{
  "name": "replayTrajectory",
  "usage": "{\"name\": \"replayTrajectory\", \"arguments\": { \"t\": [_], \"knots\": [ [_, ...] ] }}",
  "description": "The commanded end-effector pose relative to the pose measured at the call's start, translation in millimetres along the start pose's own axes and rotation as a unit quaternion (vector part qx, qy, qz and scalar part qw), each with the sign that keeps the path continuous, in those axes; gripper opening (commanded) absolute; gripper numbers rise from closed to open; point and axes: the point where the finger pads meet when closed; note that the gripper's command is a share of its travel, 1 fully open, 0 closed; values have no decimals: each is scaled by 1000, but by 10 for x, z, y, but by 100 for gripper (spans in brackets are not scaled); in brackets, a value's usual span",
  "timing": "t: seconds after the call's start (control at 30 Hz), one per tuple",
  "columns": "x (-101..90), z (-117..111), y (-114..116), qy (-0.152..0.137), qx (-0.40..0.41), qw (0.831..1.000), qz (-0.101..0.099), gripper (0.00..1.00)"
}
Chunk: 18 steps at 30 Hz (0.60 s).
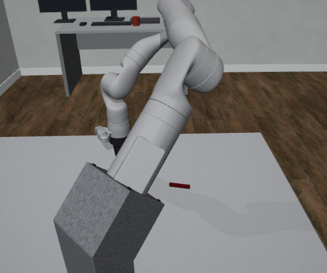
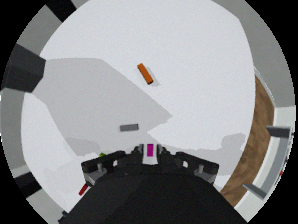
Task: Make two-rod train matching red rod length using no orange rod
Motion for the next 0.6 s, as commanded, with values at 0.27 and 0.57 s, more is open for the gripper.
{"name": "replayTrajectory", "arguments": {
  "t": [0.27, 0.57],
  "knots": [
    [-6, -2, 7, 0, 0, 1000, 1, 5],
    [-6, -2, 7, 0, 0, 1000, 1, 5]
  ]
}}
Point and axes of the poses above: the point where the finger pads meet when closed, its own x axis out along the fingers, its own y axis across the jaws, z = x × y, and after that the axes turned 3 degrees about -x, right-handed
